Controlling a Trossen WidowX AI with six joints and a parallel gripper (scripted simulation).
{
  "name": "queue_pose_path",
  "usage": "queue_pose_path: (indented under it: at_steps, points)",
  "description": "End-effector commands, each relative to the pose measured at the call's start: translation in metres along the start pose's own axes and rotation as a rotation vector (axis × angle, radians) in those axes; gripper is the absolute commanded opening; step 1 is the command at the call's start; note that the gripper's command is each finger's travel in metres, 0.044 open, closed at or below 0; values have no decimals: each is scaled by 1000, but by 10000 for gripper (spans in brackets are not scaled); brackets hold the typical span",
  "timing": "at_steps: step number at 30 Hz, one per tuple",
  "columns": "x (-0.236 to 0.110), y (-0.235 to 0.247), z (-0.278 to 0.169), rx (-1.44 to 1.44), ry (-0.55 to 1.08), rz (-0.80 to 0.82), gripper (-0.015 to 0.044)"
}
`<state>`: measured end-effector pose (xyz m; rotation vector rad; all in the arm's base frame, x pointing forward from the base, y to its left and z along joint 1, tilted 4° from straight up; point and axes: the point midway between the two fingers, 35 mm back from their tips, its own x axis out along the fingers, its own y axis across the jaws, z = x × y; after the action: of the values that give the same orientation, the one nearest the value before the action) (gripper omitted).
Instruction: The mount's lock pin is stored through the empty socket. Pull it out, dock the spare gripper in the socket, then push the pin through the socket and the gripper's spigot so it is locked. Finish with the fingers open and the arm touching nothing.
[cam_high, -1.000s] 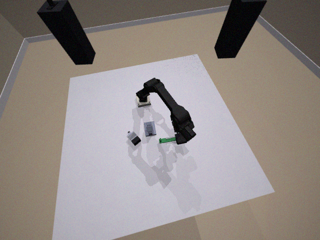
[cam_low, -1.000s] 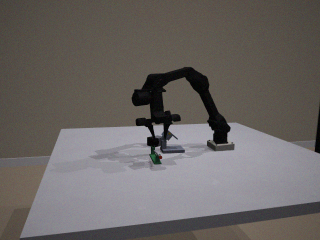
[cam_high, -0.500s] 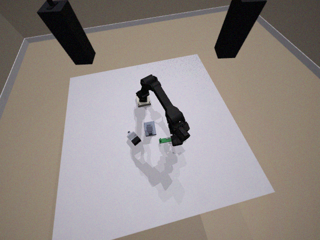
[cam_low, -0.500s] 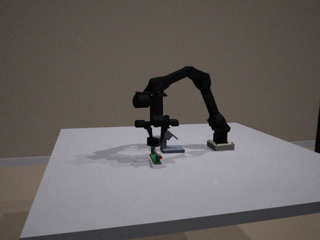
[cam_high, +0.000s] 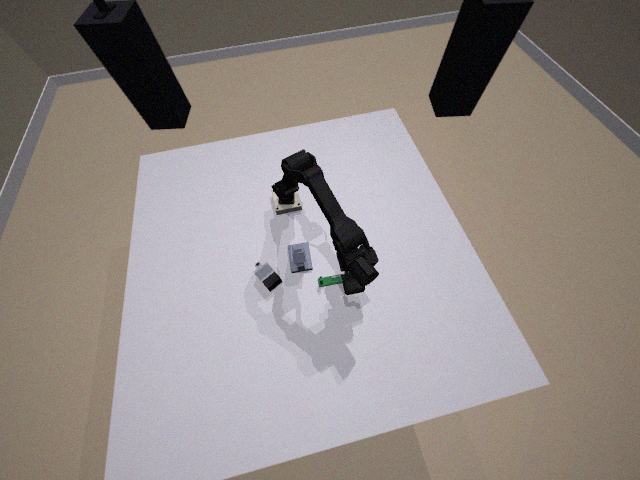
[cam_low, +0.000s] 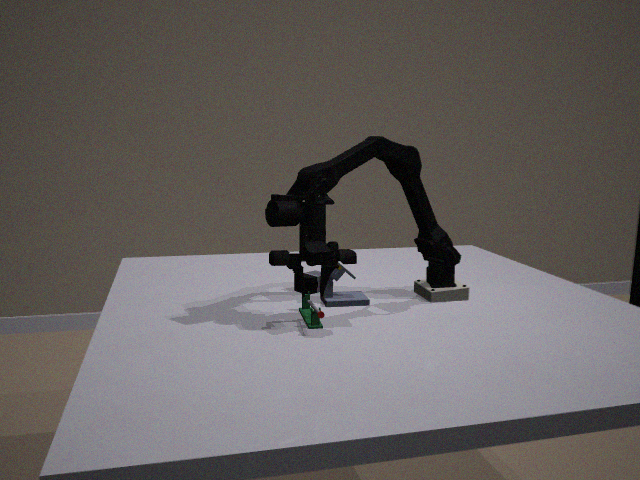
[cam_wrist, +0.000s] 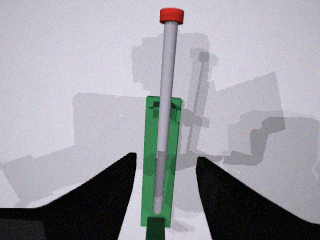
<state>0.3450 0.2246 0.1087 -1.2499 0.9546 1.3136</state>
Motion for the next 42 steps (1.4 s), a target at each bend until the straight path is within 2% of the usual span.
queue_pose_path:
  at_steps: [1,24,34,40,42]
  points:
    - [9,0,-1,-1,6,6,180]
    - [45,2,-5,-1,6,6,180]
    - [46,3,-5,-1,6,6,180]
    - [46,3,-5,-1,6,6,23]
    - [46,3,-5,-1,6,6,9]
